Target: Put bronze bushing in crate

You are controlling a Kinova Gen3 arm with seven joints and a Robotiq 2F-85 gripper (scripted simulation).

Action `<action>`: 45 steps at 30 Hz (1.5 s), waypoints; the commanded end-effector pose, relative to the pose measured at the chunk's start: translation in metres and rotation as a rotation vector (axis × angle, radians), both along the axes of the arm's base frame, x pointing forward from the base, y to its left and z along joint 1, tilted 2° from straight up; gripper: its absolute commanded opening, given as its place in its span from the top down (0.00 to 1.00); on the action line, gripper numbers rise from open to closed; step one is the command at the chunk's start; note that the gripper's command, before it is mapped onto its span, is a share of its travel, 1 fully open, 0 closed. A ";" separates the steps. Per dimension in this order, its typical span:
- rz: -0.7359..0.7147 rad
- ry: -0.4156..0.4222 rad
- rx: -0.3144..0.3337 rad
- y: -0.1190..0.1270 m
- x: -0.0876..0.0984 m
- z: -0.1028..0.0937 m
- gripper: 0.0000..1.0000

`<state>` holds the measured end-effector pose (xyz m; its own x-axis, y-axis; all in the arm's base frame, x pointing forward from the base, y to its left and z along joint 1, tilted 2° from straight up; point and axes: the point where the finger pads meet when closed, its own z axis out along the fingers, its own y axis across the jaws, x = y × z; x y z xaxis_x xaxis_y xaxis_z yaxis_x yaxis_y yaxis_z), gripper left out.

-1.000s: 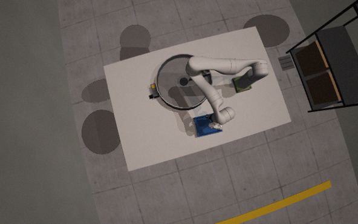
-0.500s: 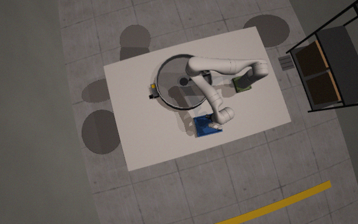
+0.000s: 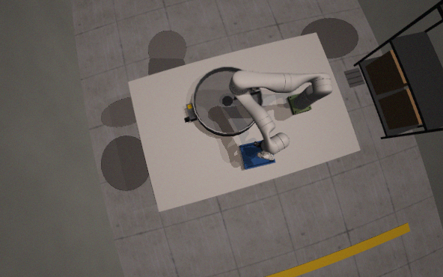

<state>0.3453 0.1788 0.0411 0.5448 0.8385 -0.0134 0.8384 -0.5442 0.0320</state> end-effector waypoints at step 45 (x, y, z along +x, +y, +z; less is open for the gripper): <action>-0.006 -0.011 0.021 0.009 -0.001 -0.011 1.00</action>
